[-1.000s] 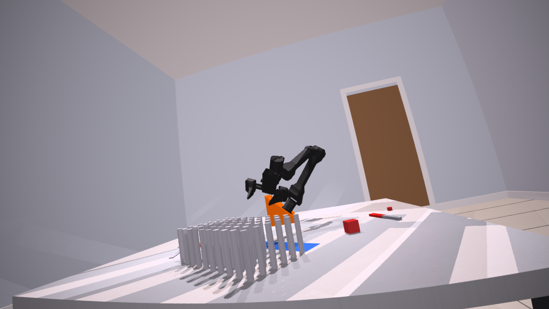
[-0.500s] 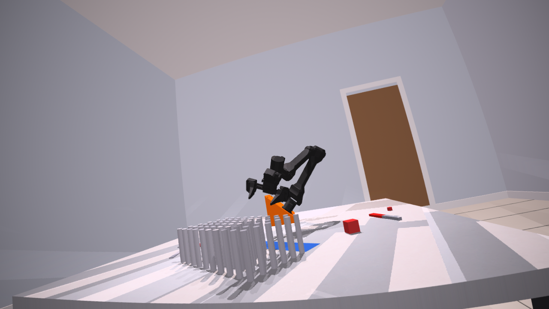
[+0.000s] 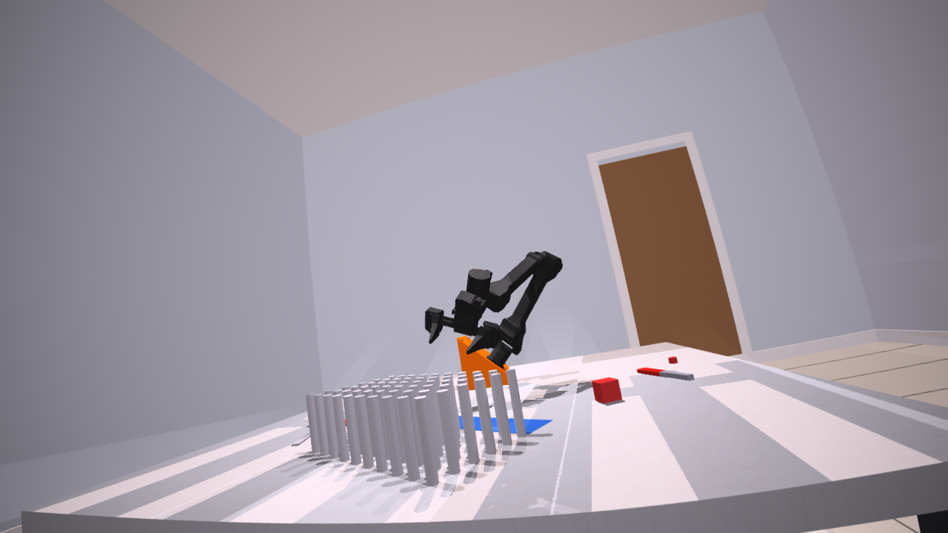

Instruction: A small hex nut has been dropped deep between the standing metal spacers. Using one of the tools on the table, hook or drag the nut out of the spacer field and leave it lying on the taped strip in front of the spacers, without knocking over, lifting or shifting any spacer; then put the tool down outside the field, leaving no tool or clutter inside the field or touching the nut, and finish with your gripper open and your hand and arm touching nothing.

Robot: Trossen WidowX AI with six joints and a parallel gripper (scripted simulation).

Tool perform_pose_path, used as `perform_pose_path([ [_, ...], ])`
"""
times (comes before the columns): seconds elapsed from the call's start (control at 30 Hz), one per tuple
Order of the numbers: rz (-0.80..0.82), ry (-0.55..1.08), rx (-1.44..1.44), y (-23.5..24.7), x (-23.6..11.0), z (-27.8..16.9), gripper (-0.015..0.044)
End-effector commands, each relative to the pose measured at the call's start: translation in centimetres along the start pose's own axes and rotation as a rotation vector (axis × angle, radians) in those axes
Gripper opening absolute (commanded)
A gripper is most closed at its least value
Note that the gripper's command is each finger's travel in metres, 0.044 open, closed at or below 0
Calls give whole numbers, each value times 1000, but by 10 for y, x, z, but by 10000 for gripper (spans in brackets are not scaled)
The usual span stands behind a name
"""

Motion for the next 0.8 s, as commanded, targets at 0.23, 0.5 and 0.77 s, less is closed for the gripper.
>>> perform_pose_path([
  [0.23,-182,158,176,-69,6,-13,440],
  [0.5,-426,466,534,-176,-16,-61,440],
  [0.77,-514,755,865,-235,-57,-118,440],
])
Point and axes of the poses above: the point midway between the two fingers, 35 mm back from their tips, its own x axis out along the fingers, its own y axis across the jaws, z = x × y, the point moved 4 cm from there along -x, back along the fingers, and after that the axes turned 13 degrees about x, right-handed, at the moved point
